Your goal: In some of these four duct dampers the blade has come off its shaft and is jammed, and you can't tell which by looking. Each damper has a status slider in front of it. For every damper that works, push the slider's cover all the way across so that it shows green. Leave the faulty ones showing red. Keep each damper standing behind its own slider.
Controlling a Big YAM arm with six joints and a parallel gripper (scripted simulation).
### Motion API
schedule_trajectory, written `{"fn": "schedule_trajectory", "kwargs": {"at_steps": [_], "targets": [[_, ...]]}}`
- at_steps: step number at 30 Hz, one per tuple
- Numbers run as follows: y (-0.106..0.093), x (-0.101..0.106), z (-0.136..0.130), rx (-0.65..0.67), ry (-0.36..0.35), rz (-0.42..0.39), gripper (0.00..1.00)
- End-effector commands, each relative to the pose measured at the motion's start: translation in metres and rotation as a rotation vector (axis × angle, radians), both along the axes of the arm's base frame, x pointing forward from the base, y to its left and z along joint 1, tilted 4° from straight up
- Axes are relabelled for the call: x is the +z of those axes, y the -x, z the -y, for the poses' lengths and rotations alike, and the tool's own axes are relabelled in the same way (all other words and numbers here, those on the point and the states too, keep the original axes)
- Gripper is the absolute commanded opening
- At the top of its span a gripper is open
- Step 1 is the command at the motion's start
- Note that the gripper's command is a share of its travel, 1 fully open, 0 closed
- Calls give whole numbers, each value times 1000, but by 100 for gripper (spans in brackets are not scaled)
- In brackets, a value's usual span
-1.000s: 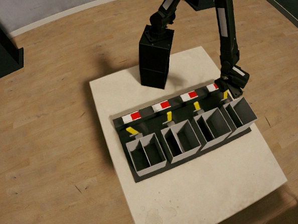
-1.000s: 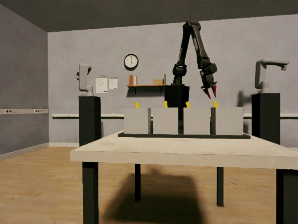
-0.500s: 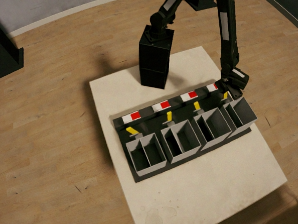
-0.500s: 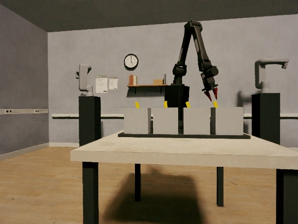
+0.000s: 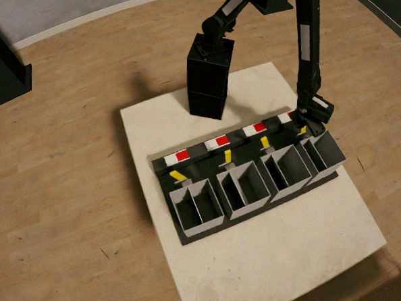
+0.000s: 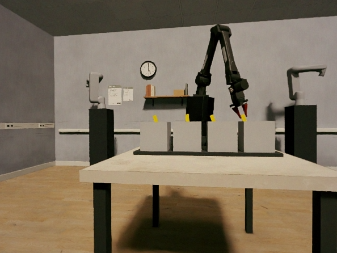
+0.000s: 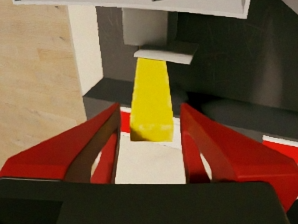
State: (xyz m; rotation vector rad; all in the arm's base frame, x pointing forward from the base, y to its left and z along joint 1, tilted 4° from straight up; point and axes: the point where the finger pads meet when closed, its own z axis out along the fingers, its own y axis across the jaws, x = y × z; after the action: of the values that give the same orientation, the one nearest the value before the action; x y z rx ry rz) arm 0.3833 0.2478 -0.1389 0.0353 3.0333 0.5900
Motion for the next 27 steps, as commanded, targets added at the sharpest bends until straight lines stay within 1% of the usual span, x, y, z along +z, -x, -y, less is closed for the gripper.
{"fn": "schedule_trajectory", "kwargs": {"at_steps": [1,7,8,10,12,15,17,19,27], "targets": [[-12,-4,-12,-3,-10,21,36],[-12,-10,-14,-6,-9,21,36],[-18,2,-17,-5,-20,40,36],[-12,-13,-16,-3,-9,20,36],[-12,-15,-17,-3,-9,20,36],[-6,-19,-12,-8,-2,6,36],[-9,-18,-14,-6,-6,14,36],[-14,-9,-17,-4,-15,31,36],[-11,-11,-16,-3,-11,24,36]]}}
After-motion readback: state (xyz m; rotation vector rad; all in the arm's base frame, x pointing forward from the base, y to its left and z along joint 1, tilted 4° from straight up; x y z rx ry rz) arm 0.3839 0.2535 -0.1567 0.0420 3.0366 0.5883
